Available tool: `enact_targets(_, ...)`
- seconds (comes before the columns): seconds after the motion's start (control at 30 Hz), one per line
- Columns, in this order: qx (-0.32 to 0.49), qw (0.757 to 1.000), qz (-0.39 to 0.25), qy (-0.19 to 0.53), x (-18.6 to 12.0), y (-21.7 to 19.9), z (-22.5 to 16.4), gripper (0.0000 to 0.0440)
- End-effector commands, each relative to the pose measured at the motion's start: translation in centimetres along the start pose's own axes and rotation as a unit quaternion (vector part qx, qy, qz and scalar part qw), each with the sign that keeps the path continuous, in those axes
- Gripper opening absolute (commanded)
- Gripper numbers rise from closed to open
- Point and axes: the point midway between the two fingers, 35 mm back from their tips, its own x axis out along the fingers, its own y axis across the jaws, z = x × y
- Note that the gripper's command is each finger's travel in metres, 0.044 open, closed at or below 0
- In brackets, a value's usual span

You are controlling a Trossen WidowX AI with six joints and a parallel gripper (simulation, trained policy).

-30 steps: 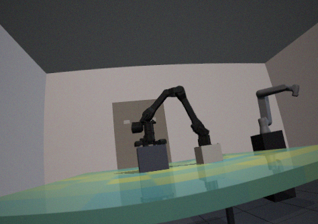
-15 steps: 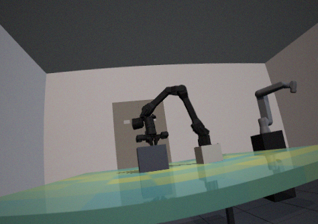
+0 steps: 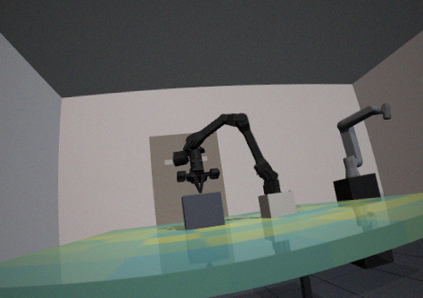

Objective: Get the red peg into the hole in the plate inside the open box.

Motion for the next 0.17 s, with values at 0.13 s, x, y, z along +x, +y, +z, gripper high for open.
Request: enact_targets(0.13, -0.006, 0.999, 0.032, 0.029, -2.3, 1.4, -0.1, 0.0016)
